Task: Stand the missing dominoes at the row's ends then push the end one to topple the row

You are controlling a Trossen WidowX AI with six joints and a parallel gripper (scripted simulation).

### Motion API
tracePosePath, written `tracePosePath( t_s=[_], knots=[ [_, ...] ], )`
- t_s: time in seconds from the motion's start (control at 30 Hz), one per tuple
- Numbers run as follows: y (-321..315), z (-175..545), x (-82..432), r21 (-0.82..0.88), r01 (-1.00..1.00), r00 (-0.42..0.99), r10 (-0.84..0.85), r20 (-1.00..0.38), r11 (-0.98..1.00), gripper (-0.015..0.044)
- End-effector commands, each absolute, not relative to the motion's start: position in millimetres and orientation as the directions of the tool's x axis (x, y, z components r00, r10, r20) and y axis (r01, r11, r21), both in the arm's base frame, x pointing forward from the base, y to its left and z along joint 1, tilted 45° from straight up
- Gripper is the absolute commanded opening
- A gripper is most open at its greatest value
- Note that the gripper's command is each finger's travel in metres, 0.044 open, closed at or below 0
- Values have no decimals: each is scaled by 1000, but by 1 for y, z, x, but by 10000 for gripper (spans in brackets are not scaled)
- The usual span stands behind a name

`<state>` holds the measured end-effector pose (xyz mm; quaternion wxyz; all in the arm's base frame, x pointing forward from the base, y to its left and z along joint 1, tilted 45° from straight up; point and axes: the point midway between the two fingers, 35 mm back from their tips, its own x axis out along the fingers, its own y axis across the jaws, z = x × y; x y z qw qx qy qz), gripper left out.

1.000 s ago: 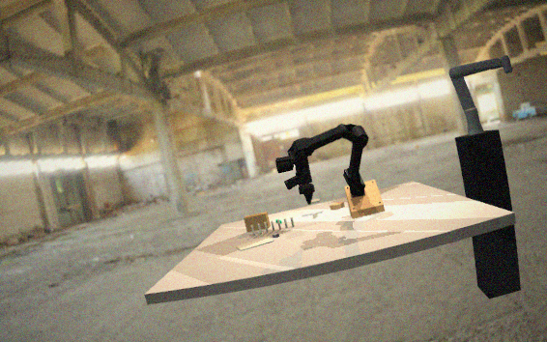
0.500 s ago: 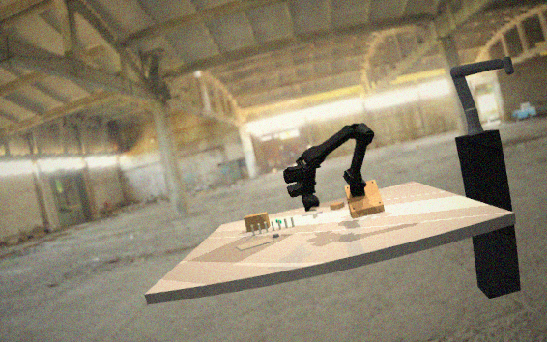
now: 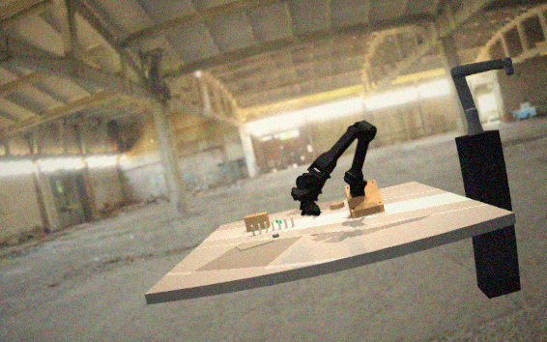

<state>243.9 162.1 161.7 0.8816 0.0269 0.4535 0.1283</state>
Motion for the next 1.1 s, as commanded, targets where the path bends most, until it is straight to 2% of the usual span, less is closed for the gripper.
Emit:
tracePosePath(
  t_s=[0.0, 0.5, 1.07],
  knots=[
    [166, 165, 244, 156, -174, 648, 232, -725, 972, 107],
    [178, 184, 235, 252, -91, 865, 202, -460, 963, 107],
    [170, 204, 206, 528, -26, 977, 133, -166, 849, 107]
  ],
)
